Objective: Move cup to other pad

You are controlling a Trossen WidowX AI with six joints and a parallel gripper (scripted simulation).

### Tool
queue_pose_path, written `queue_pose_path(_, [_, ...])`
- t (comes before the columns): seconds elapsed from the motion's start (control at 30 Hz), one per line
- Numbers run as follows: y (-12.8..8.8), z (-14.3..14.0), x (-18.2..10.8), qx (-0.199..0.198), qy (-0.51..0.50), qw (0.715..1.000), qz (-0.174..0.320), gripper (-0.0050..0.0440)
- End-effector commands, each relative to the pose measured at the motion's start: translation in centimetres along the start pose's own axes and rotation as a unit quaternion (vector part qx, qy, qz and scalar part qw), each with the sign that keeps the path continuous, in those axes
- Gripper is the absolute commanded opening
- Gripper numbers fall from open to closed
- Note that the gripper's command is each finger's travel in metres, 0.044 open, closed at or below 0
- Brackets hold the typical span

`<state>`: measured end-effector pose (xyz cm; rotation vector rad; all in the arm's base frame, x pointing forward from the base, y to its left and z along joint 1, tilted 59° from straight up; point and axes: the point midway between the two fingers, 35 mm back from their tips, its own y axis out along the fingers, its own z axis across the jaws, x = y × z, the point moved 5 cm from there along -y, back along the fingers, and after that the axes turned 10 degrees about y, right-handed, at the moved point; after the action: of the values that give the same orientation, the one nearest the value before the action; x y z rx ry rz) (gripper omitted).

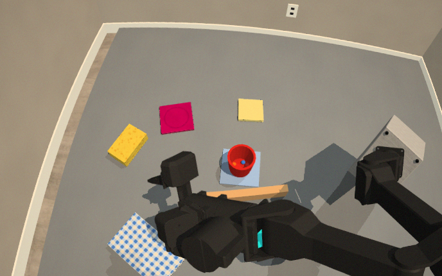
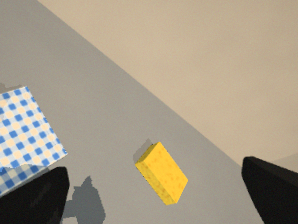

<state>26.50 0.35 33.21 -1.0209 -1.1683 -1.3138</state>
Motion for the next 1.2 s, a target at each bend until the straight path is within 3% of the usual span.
queue_pose_path(0.0, [0.0,0.0,0.0,0.000,0.000,1.000,0.000,0.0400])
queue_pose_path(0.53, [0.0,0.0,0.0,0.000,0.000,1.000,0.000,0.0400])
queue_pose_path(0.63, [1.0,-0.5,-1.7,0.012,0.050,0.998,0.045,0.0328])
queue_pose_path(0.87, [1.9,-1.1,-3.7,0.019,0.108,0.990,0.094,0.0160])
queue_pose_path(1.17, [2.8,-2.0,-6.3,0.018,0.176,0.972,0.154,0.0148])
